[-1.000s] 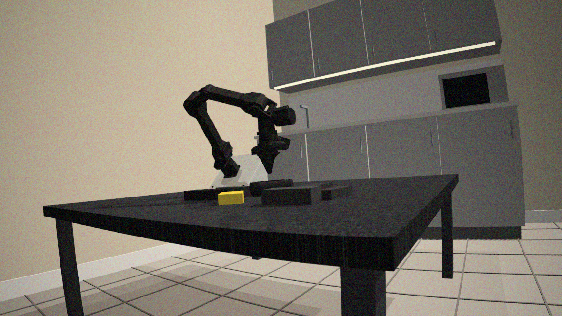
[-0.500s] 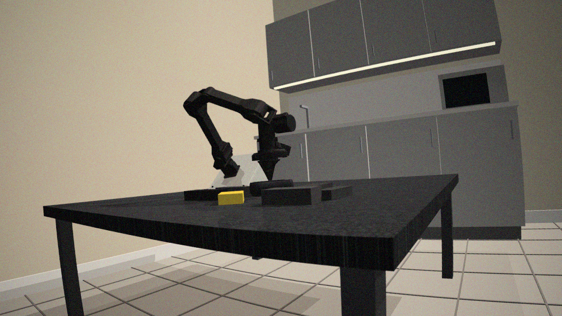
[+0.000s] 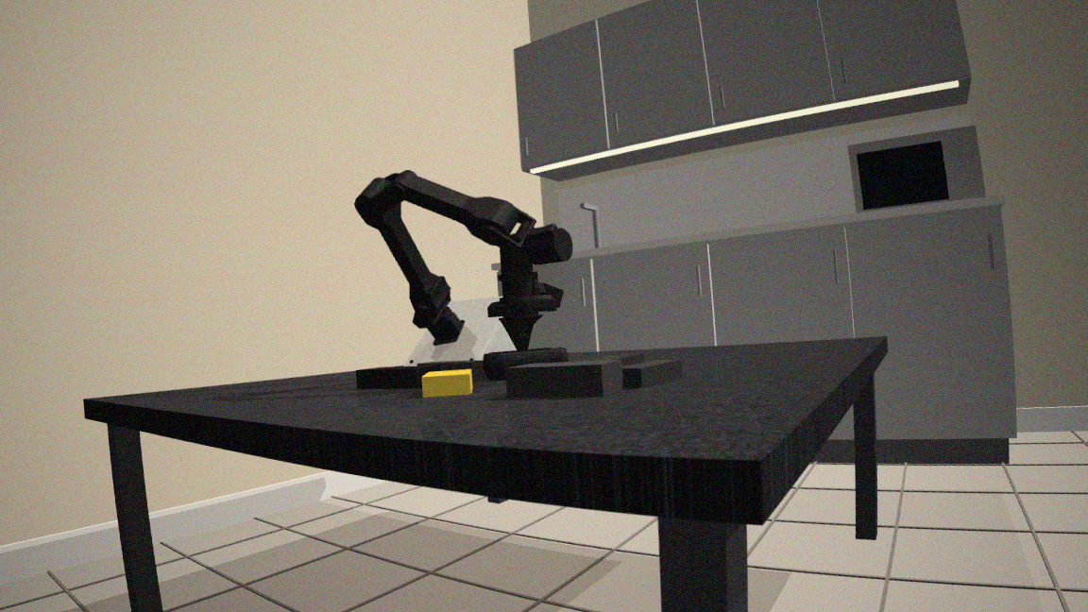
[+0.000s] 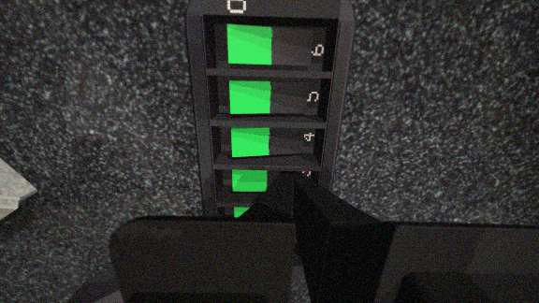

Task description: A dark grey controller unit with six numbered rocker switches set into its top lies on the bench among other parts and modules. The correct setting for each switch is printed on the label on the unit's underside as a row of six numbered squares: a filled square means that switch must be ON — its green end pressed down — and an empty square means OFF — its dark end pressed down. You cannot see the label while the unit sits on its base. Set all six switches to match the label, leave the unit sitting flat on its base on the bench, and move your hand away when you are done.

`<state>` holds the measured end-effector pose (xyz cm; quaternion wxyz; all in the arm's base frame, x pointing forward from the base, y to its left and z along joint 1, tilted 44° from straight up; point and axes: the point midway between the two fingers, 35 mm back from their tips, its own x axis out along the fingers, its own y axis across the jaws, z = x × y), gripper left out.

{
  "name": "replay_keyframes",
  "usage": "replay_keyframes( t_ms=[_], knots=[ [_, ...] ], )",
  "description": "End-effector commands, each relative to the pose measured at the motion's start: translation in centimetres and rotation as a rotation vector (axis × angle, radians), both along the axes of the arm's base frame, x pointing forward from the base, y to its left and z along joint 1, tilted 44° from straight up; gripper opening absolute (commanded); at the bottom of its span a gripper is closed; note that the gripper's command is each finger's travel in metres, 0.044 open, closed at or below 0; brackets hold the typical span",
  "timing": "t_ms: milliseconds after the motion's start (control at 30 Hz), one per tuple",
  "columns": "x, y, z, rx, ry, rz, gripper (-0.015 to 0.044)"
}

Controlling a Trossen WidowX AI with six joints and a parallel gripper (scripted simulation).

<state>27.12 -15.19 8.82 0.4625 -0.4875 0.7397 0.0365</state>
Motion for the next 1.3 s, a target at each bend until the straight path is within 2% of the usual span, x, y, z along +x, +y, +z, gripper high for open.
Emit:
replay_keyframes(
  t_ms=[0,167,300,467,700,1267],
  knots=[
    [-0.1,0.0,-0.1,-0.001,0.007,0.004,0.0000],
    [0.0,0.2,0.1,0.001,0.003,0.000,0.0000],
    [0.4,2.9,2.9,0.001,0.007,0.004,0.0000],
    [0.4,3.1,3.1,0.001,0.007,0.004,0.0000],
    [1.4,6.2,0.0,0.003,0.007,0.004,0.0000],
    [1.2,4.8,-1.5,0.003,0.006,0.004,0.0000]
  ],
)
